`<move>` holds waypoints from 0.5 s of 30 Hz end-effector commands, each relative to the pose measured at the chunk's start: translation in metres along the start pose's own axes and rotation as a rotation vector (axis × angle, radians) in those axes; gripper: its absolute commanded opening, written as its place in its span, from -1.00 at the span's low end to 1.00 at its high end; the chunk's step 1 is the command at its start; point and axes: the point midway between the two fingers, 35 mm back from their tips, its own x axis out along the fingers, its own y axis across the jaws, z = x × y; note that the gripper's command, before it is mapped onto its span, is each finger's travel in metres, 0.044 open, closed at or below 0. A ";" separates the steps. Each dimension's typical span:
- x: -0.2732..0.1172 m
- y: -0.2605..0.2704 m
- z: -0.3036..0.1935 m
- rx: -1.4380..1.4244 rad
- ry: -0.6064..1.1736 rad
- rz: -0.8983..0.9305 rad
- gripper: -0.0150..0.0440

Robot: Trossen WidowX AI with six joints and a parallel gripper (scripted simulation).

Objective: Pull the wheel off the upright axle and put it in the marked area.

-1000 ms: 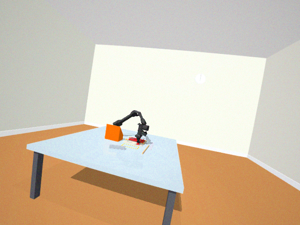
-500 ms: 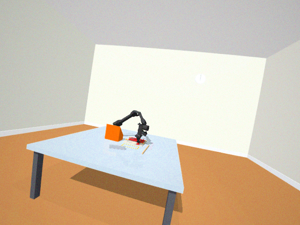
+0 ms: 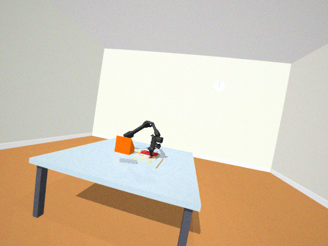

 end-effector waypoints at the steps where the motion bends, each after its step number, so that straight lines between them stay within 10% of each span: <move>1: -0.010 -0.002 0.000 0.011 -0.011 -0.003 -0.49; 15: -0.015 -0.002 0.000 0.012 -0.011 -0.002 -0.49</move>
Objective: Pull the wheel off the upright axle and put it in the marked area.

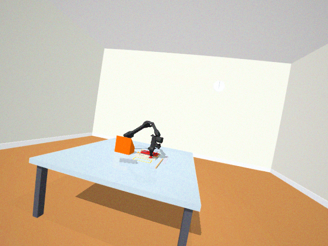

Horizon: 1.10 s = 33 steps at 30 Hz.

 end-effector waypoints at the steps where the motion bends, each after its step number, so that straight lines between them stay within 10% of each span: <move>1: -0.014 -0.003 -0.001 0.017 -0.015 -0.003 -0.49; 33: -0.025 -0.003 -0.001 0.019 -0.016 -0.002 -0.49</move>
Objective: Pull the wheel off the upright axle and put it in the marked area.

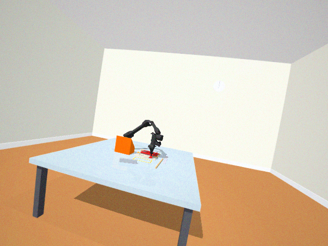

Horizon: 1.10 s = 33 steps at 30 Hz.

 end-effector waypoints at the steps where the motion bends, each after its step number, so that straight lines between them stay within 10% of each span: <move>1: -0.004 -0.001 0.001 -0.005 -0.005 -0.004 -0.49; 33: -0.045 0.000 -0.003 -0.003 -0.005 -0.005 -0.49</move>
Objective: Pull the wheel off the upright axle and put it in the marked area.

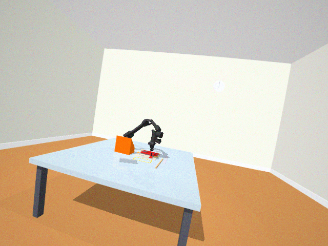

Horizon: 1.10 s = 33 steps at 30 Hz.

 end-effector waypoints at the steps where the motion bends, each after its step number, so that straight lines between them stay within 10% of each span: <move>1: -0.013 0.000 0.000 -0.010 -0.011 -0.008 -0.49; 33: -0.010 -0.103 -0.057 -0.009 -0.010 -0.013 -0.49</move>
